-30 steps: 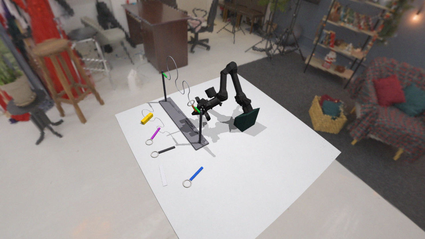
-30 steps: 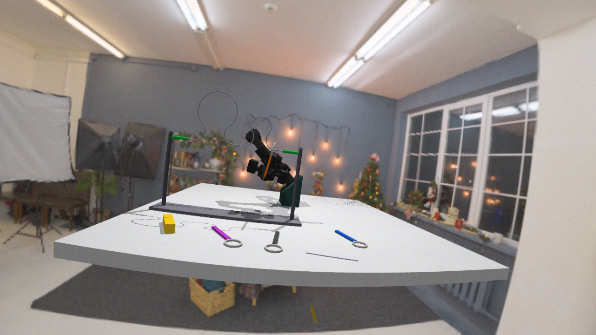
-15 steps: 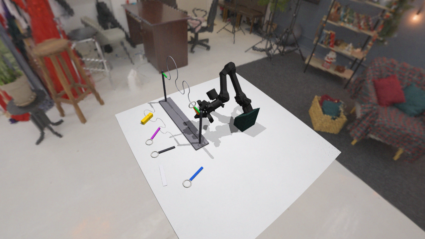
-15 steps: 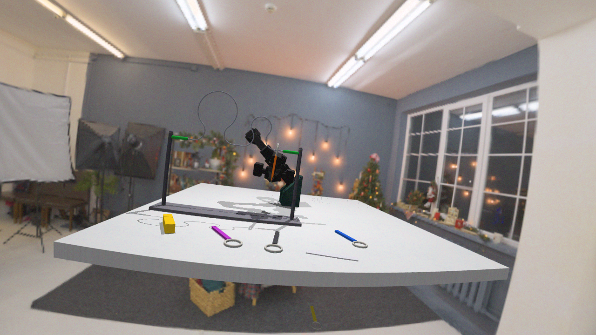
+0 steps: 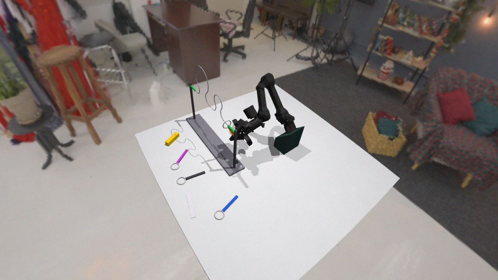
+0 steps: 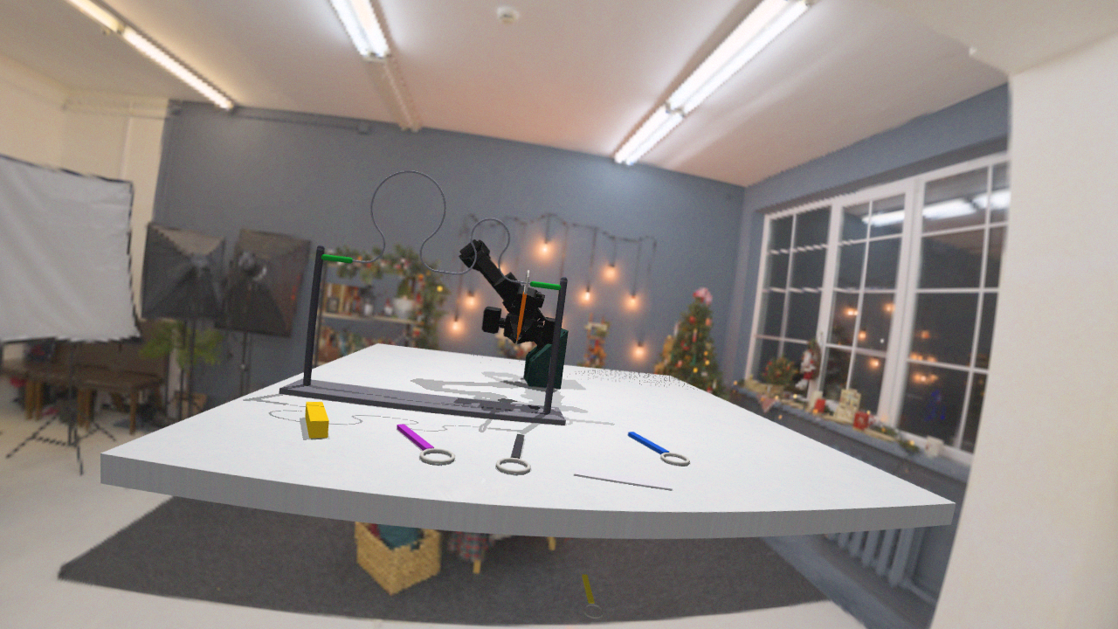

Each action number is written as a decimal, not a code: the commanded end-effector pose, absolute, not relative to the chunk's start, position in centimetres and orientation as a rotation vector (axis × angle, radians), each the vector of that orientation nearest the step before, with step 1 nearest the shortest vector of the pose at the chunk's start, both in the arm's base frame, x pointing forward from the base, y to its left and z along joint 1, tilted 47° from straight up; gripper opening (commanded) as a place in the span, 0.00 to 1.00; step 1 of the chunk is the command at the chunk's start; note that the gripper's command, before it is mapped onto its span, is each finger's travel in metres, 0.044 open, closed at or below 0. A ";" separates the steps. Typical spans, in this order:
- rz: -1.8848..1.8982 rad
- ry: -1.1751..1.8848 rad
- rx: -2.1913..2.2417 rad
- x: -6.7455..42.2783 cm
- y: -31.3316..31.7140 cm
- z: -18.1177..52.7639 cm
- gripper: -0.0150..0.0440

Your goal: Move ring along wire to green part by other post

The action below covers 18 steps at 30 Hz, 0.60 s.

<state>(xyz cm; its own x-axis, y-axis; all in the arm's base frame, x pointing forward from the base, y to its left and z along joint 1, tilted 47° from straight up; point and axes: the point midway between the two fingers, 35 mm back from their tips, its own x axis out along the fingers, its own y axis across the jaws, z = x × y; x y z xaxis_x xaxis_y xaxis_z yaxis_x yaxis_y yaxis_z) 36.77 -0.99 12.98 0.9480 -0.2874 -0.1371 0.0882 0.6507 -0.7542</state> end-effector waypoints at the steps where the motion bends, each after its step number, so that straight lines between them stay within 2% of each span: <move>1: -0.218 0.259 -0.832 36.6 -0.8 12.5 0.00; 18: -0.216 0.258 -0.831 36.6 0.4 11.2 0.00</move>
